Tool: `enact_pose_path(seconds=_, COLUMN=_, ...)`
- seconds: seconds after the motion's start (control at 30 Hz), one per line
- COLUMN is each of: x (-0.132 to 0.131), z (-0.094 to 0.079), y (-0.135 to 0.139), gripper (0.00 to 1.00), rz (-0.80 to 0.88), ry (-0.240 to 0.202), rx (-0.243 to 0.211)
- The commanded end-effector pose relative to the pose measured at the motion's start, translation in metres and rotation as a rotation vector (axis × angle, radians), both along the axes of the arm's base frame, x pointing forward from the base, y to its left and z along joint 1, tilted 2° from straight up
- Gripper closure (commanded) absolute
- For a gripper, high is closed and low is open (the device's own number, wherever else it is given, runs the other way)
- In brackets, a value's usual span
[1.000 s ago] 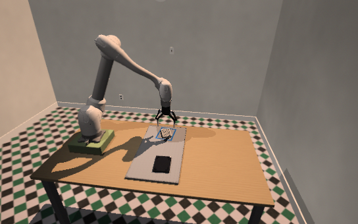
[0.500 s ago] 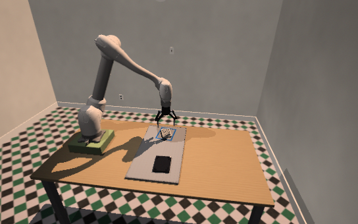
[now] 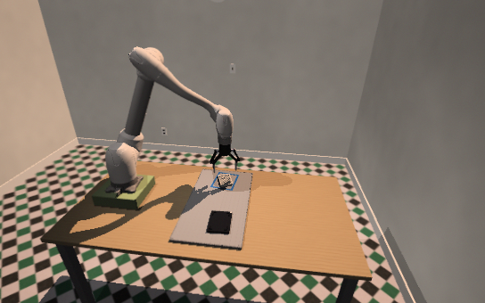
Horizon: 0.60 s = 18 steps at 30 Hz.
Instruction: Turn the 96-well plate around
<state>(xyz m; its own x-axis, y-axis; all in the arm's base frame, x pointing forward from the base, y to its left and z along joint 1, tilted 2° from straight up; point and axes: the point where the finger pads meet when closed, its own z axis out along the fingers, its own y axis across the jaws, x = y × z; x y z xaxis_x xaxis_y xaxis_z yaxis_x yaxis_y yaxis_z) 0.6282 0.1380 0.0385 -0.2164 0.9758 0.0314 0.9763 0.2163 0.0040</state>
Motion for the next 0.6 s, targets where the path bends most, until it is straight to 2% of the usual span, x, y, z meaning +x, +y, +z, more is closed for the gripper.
enact_pose_path(seconds=0.0, x=0.0, z=0.0001, y=0.0, gripper=0.0, rz=0.0, ry=0.0, rx=0.0)
enact_pose_path(seconds=0.43, x=0.0, z=0.0001, y=0.0, gripper=0.0, rz=0.0, ry=0.0, rx=0.0)
enact_pose_path(seconds=0.57, x=0.0, z=-0.0065, y=0.0002, gripper=0.0, rz=0.0, ry=0.0, rx=0.0)
